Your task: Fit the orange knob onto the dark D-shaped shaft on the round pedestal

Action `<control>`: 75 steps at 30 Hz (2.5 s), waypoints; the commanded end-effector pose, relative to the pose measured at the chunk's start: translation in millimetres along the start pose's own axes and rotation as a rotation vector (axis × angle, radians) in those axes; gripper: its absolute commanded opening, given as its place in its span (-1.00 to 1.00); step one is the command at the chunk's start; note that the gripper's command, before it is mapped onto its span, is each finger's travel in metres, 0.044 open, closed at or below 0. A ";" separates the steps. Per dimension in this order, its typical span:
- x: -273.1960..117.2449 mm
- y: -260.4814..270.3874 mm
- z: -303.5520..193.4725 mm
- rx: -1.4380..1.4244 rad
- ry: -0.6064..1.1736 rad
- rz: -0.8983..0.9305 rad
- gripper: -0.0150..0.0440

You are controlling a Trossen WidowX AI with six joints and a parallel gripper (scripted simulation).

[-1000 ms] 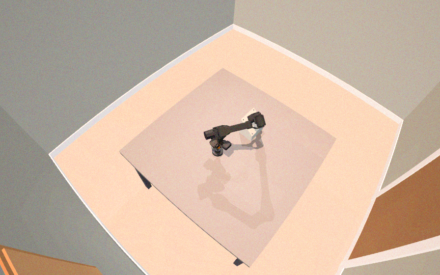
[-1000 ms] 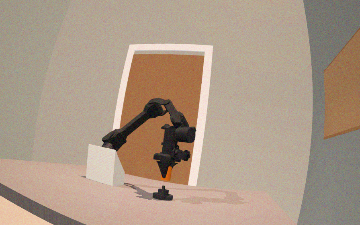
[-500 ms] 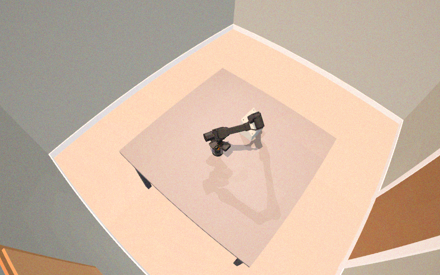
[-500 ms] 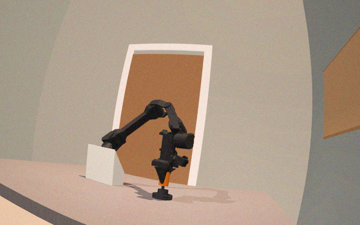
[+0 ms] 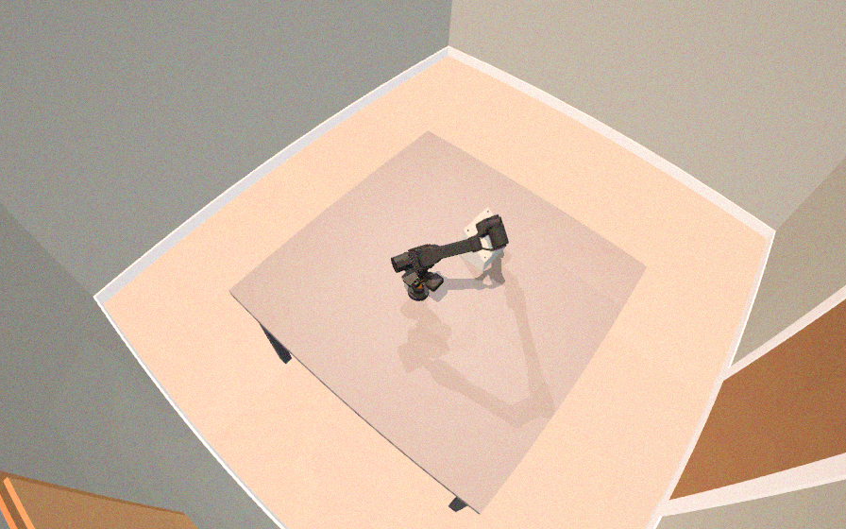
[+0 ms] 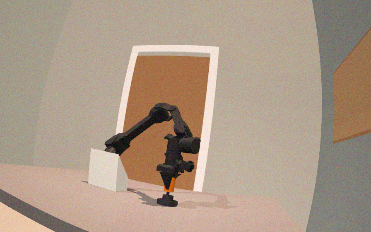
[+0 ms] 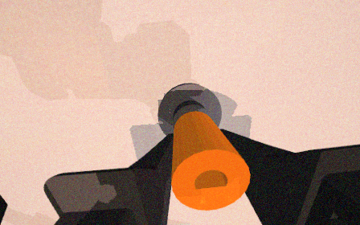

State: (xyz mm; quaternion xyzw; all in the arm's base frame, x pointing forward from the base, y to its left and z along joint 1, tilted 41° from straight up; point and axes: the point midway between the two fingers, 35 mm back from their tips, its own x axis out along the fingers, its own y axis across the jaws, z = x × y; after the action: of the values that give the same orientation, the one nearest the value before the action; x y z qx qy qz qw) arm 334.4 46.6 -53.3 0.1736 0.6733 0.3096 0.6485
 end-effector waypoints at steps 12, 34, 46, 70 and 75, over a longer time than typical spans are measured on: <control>-0.4 0.0 0.4 0.003 -0.002 0.003 -0.49; 0.9 -0.2 0.3 -0.207 -0.002 0.002 -0.49; 1.0 -0.3 0.6 -0.207 -0.002 0.002 -0.49; 0.8 -0.3 0.6 -0.416 -0.003 0.002 -0.49; 0.6 -0.3 0.7 -0.416 -0.003 0.002 -0.49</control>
State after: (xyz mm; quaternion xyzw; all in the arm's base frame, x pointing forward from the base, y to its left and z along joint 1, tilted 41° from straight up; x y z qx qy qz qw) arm 334.6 46.2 -53.7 0.0390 0.5963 0.4399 0.6704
